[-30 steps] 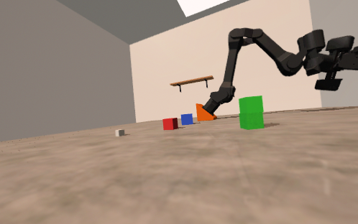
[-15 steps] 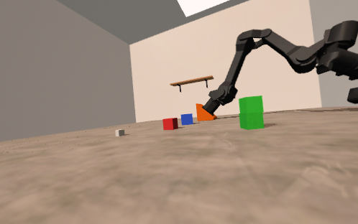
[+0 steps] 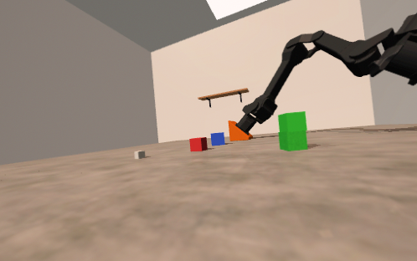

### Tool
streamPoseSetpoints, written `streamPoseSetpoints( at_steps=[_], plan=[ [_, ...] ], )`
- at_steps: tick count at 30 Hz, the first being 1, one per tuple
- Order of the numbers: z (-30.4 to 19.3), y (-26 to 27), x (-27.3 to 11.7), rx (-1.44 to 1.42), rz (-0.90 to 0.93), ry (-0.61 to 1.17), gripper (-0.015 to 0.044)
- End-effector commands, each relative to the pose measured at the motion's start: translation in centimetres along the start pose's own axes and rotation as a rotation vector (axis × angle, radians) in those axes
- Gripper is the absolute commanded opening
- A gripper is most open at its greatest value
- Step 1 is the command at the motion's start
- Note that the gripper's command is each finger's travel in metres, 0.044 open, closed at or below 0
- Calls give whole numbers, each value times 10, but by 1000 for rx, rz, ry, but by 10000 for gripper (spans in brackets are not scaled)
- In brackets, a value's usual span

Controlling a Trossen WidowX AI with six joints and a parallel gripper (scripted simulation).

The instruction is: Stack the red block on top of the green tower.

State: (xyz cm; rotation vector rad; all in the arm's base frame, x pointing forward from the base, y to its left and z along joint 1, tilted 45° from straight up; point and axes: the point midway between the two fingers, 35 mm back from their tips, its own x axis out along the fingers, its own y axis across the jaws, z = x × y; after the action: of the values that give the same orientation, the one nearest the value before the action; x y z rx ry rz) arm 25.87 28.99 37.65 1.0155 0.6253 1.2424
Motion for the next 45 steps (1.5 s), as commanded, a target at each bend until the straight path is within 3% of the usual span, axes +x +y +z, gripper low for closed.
streamPoseSetpoints(
  at_steps=[1,11,23,35,45],
  plan=[
    [31,-36,-10,-46,-121,-66,440],
    [91,-133,-65,-113,-454,-145,440],
    [123,-244,-181,-78,-843,-96,440],
    [104,-314,-315,101,-1089,31,440],
    [61,-330,-392,249,-1095,157,440]
  ],
)
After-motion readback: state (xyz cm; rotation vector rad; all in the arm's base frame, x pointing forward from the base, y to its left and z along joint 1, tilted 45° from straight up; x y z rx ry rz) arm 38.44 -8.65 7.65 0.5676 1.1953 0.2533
